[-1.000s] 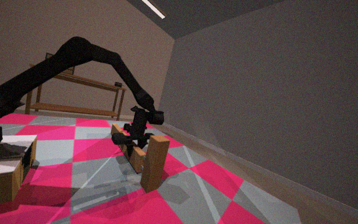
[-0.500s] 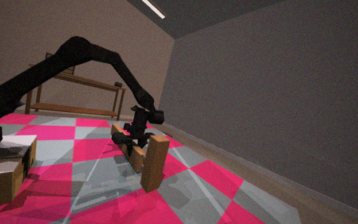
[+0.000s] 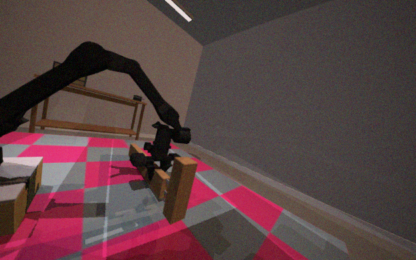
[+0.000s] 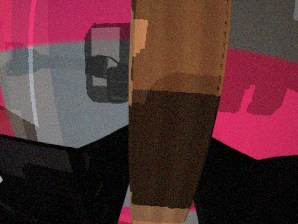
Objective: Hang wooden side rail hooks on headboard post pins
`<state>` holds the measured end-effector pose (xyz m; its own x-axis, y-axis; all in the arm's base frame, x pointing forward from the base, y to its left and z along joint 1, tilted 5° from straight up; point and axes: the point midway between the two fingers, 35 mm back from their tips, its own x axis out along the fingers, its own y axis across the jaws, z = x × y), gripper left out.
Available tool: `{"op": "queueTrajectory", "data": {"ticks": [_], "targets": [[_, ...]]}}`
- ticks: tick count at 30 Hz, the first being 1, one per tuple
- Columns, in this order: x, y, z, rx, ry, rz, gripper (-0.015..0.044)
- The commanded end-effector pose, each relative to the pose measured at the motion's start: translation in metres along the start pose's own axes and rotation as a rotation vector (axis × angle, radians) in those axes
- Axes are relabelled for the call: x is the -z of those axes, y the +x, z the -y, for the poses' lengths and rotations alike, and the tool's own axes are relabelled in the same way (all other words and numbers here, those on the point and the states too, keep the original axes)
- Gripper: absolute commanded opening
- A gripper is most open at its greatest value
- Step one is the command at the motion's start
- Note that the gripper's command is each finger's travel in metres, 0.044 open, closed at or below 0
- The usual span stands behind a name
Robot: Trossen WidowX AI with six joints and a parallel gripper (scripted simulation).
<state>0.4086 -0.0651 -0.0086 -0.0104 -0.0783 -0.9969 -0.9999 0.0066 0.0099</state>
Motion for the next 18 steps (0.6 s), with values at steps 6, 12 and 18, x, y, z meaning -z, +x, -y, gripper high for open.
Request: {"op": "queueTrajectory", "data": {"ticks": [6,12,18], "targets": [[0.0001,-0.0061,0.0026,0.011,0.001,0.002,0.0],[0.0001,-0.0071,0.0026,0.011,0.001,0.002,0.0],[0.0001,-0.0081,0.0026,0.011,0.001,0.002,0.0]]}}
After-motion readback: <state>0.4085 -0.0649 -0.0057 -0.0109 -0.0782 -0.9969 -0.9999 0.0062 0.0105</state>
